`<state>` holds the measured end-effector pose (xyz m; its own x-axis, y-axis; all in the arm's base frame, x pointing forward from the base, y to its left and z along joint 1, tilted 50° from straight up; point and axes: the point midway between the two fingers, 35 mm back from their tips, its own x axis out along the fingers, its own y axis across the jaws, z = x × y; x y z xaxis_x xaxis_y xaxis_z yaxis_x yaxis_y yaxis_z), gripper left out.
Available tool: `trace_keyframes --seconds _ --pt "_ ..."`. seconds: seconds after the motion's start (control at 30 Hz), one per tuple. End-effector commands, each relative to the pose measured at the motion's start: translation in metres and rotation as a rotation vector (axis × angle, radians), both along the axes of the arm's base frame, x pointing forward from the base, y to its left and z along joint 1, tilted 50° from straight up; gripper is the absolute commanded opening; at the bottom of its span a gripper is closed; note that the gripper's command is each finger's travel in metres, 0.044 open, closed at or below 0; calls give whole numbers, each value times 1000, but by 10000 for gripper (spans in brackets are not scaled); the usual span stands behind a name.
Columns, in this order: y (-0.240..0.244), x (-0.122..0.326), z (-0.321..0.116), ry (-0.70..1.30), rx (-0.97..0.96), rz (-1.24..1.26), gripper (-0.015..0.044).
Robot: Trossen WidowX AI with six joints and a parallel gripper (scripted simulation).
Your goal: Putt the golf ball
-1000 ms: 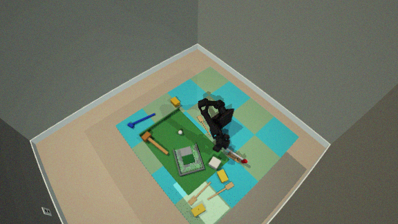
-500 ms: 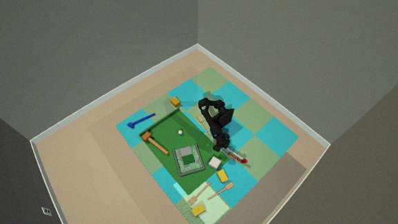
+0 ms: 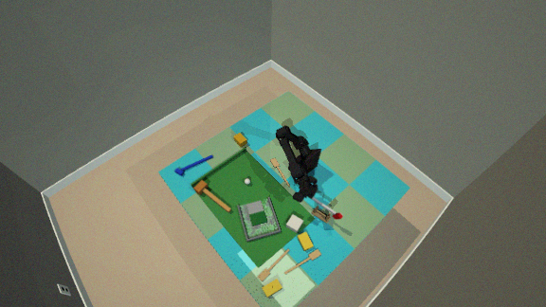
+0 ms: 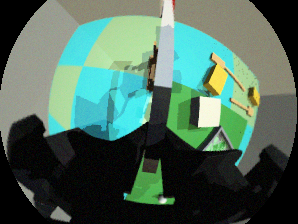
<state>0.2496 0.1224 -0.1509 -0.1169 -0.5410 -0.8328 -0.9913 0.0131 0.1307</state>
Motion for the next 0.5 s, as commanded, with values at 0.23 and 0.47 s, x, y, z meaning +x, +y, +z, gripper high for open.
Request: trace_keyframes --seconds 0.23,0.47 --pt "-18 17 51 -177 -47 -272 0" --pt "-35 24 91 -314 -82 -478 0"
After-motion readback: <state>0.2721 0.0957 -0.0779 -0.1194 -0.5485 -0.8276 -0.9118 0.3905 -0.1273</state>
